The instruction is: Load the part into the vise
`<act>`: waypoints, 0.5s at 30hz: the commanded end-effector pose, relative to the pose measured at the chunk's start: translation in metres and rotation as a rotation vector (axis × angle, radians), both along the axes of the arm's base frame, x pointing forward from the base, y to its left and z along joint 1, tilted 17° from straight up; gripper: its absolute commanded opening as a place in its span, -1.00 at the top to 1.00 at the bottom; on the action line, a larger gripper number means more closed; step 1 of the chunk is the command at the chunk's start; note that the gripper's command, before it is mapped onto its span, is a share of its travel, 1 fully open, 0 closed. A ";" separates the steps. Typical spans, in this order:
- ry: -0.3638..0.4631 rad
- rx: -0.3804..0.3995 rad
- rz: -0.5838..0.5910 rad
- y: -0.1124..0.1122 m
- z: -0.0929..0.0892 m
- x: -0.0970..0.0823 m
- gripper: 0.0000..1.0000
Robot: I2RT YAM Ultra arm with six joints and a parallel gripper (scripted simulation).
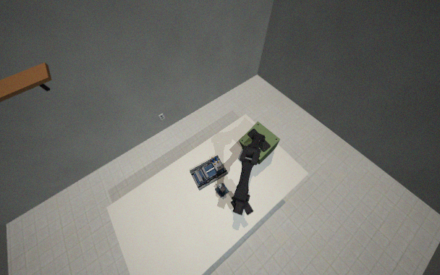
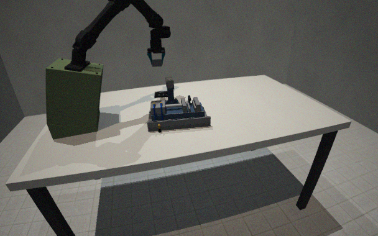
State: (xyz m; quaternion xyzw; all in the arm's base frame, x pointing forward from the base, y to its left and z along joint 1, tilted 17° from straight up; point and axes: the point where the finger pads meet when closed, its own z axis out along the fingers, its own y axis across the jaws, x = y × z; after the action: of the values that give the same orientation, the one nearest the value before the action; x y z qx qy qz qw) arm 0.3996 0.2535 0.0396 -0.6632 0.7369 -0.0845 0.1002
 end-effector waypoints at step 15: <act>-0.076 0.053 0.022 -0.017 0.039 0.024 1.00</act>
State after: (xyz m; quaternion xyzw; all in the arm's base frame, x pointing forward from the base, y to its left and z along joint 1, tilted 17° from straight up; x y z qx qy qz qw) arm 0.4101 0.2315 0.0408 -0.6650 0.7356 -0.0870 0.0959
